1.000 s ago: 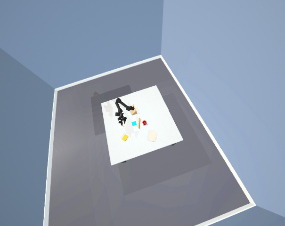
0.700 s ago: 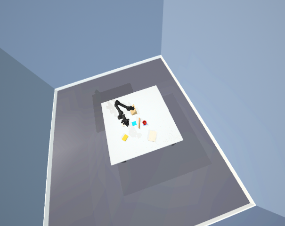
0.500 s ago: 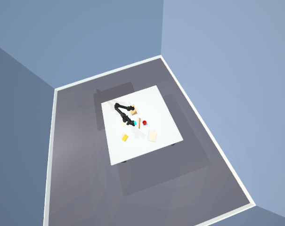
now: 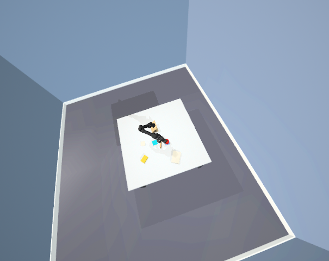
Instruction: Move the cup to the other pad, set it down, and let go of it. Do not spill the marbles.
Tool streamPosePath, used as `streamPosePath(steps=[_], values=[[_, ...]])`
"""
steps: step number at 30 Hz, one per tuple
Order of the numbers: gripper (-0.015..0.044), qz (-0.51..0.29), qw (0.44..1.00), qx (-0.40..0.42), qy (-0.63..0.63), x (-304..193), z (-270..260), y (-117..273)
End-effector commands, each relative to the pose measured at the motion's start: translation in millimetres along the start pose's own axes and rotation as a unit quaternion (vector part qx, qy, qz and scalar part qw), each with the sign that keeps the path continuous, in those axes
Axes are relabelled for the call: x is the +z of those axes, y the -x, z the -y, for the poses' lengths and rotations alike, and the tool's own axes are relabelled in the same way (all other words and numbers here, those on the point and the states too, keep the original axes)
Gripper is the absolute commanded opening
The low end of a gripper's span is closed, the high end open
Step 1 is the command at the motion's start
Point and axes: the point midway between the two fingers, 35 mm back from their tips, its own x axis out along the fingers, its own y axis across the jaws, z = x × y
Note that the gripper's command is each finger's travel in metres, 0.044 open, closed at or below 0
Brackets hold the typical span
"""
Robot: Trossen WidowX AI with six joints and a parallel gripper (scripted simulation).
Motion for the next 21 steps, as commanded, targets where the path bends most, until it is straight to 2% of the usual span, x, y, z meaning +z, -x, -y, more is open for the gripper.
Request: streamPosePath(steps=[1, 21], values=[[0.0148, 0.065, 0.992, -0.108, -0.015, -33, 9, -23], [0.0148, 0.080, 0.989, -0.125, -0.017, -35, 11, -40]])
